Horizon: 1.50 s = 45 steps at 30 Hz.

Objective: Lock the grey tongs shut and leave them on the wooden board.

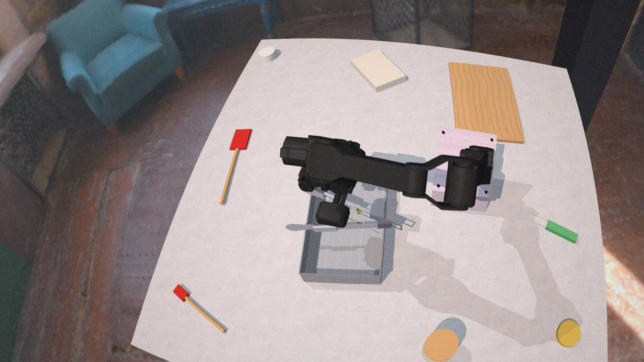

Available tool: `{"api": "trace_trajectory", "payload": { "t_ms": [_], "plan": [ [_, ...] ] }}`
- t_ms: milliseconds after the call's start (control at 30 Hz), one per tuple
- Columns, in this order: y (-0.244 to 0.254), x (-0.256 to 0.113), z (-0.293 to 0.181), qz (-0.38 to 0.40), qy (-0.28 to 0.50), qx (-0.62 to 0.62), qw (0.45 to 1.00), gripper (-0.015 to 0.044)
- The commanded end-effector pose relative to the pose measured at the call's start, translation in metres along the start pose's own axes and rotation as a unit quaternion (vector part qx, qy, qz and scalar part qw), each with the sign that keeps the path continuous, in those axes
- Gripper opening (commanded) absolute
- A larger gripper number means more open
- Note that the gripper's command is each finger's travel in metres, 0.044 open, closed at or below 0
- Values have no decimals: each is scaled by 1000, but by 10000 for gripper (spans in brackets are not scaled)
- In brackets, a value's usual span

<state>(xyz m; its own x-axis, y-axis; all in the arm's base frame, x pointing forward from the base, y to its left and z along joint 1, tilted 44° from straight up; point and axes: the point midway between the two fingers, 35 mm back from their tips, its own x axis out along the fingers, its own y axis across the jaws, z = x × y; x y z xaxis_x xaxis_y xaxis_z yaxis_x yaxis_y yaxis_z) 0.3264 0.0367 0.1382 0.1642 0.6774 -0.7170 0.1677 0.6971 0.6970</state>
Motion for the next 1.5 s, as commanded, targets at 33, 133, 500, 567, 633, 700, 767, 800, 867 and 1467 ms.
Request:
{"api": "trace_trajectory", "payload": {
  "t_ms": [33, 133, 500, 567, 633, 700, 767, 800, 867, 1467],
  "plan": [
    [0, 0, 3, 2, 2, 2, 1000, 440],
    [0, 1, 4, 2, 2, 2, 1000, 440],
    [-1, 17, 6, 1, 2, 2, 1000, 440],
    [-1, 21, 6, 0, 2, 2, 1000, 440],
    [-1, 24, 6, 0, 2, 2, 1000, 440],
    [-1, 27, 7, 0, 2, 2, 1000, 440],
    [-1, 30, 7, 0, 2, 2, 1000, 440],
    [-1, 32, 7, 0, 2, 2, 1000, 440],
    [-1, 35, 7, 0, 2, 2, 1000, 440],
    [-1, 65, 8, 1, 2, 2, 1000, 440]
  ]
}}
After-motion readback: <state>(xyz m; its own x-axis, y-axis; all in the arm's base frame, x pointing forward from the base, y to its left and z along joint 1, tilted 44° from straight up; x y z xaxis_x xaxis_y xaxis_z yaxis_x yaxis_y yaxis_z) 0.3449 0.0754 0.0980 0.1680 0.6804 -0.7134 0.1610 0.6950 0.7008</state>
